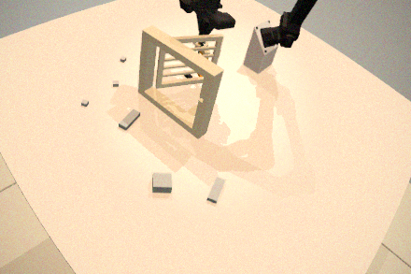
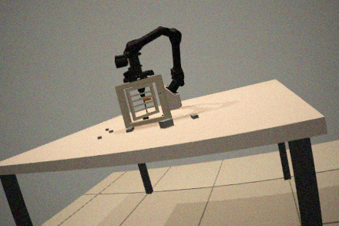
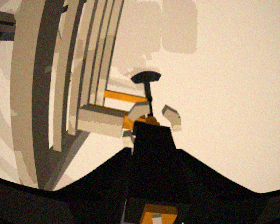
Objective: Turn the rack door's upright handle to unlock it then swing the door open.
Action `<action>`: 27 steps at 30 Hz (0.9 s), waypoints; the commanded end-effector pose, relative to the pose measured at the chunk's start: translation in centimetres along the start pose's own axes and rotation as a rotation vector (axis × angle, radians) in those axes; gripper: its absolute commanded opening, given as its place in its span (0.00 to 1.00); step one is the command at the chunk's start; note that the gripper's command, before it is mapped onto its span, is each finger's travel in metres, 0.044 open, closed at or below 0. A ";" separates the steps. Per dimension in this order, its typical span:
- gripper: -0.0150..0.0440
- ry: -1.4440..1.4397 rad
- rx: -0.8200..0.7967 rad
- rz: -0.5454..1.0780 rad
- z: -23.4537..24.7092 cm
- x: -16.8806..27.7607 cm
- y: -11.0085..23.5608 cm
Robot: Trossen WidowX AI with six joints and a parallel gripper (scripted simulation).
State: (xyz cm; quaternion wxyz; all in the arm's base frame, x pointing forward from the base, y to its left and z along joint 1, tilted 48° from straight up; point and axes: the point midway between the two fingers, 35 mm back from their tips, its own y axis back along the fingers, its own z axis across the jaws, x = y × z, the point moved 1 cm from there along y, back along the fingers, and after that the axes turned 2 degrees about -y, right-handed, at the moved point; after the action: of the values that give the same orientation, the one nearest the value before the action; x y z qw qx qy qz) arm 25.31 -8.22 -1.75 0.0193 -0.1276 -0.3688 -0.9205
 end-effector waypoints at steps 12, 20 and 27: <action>0.27 0.265 0.006 0.000 -3.6 -1.3 0.1; 0.27 0.408 0.007 0.000 -5.4 -2.4 0.1; 0.27 0.505 0.008 0.000 -6.6 -3.2 0.1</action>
State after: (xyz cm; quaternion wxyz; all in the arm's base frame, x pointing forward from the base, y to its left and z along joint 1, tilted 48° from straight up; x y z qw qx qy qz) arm 26.68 -12.65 -6.64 0.1006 0.0824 -0.3576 -0.9248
